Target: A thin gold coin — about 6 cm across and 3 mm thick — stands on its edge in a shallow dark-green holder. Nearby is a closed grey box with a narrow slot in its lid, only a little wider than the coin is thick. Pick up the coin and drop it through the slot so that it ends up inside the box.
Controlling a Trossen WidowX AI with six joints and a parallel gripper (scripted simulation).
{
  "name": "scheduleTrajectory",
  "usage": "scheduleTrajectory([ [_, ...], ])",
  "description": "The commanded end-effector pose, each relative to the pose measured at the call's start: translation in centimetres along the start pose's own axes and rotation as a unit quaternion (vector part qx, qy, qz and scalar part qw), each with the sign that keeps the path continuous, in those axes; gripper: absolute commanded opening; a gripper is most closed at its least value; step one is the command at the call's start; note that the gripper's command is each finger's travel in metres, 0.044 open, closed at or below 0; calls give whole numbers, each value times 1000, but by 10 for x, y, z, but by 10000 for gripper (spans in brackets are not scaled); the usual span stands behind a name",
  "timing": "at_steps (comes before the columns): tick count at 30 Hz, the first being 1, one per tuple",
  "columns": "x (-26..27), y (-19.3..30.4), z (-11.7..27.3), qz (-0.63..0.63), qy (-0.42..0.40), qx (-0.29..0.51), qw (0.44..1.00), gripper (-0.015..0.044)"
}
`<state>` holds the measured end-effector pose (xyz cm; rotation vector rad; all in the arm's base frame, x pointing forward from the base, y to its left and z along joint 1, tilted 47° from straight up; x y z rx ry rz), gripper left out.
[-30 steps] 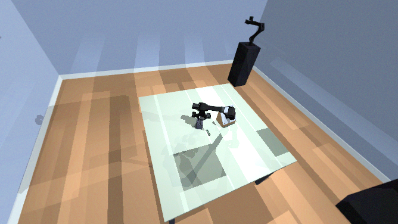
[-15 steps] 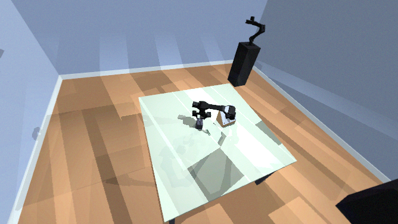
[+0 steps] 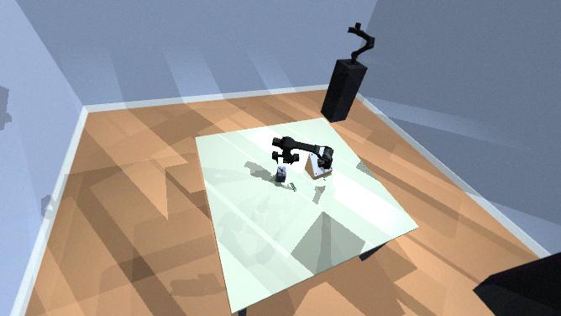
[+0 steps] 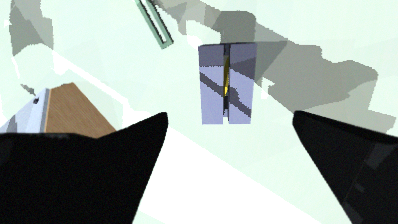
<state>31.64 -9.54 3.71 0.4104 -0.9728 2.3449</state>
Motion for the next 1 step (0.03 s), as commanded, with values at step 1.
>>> scheduleTrajectory([
  [1, 0, 0, 0, 2, -1, 2, 1000, 440],
])
Point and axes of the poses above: the point midway between the two fingers, 35 mm back from their tips, its own z axis back along the fingers, its own x axis across the jaws, y = z × x, the point moved 4 cm from there along z, back along the fingers, and after that the axes turned 13 degrees about -z, right-handed, at the moved point
